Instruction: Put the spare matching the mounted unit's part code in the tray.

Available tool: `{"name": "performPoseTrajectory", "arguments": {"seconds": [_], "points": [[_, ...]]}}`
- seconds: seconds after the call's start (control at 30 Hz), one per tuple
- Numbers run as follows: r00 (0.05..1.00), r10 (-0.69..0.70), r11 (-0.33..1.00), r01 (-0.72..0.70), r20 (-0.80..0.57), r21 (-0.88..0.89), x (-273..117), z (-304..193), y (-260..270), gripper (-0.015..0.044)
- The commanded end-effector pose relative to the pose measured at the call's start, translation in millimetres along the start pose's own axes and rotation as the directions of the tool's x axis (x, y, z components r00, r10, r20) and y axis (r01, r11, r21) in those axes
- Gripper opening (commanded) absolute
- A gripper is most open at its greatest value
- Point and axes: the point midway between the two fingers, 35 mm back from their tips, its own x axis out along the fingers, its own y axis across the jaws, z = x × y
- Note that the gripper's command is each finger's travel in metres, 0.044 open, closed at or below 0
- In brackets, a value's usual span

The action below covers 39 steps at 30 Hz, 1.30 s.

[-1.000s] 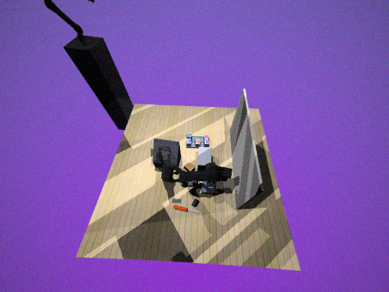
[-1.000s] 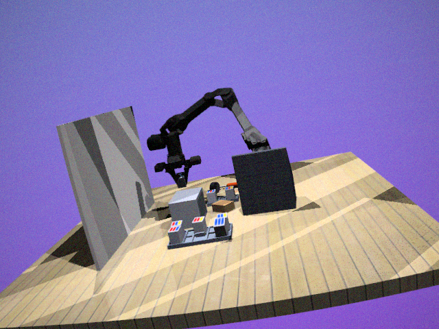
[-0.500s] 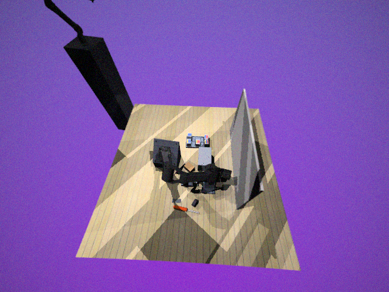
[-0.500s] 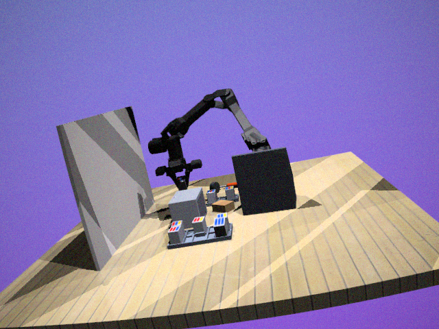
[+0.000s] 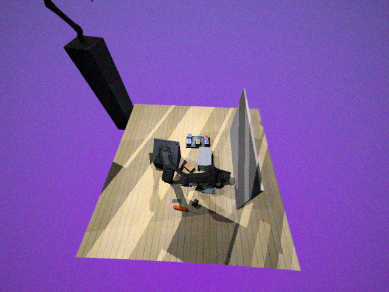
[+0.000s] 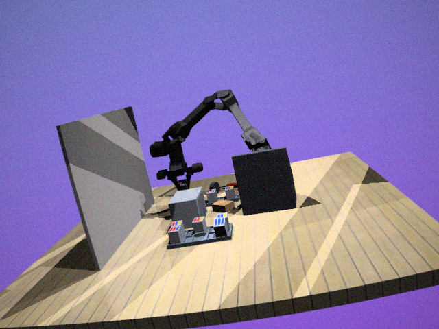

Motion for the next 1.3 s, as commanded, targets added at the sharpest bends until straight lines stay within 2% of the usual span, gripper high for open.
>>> {"name": "performPoseTrajectory", "arguments": {"seconds": [0.0, 1.27], "points": [[1.0, 0.004, 1.0, -0.004, 0.005, -0.009, 6, 2, 1, 0.0], [1.0, 0.007, 1.0, -0.007, -0.005, -0.01, 43, 1, 9, 0.0]]}}
